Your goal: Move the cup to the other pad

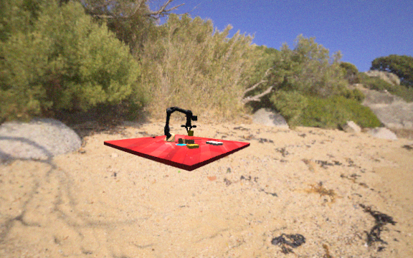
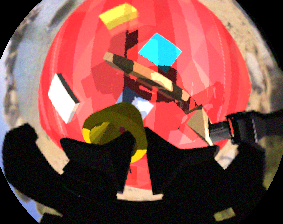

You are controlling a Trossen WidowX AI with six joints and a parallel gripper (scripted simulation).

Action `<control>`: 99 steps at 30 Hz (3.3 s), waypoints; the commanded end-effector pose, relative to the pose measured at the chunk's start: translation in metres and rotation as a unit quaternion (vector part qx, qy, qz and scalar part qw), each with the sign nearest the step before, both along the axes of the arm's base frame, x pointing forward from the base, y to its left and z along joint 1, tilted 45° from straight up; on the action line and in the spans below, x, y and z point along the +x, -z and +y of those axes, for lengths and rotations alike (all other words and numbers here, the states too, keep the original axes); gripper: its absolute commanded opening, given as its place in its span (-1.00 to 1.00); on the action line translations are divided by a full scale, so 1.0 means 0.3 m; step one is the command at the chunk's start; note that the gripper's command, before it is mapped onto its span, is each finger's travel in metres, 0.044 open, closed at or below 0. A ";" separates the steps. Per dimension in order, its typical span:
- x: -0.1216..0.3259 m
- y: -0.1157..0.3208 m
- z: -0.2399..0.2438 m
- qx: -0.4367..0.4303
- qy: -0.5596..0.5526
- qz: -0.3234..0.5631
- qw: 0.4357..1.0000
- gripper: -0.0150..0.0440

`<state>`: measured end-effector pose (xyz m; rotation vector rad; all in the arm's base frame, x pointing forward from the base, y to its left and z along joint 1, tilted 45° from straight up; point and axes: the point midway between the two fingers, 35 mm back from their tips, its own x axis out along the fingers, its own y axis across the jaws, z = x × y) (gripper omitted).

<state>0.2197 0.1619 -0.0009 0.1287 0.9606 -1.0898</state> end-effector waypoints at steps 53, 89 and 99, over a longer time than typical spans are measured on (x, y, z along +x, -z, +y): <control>0.073 -0.205 -0.186 -0.001 0.002 0.000 1.000 -0.49; 0.154 -0.461 -0.421 -0.003 0.002 0.000 1.000 -0.49; 0.161 -0.475 -0.449 -0.003 0.002 -0.001 1.000 -0.49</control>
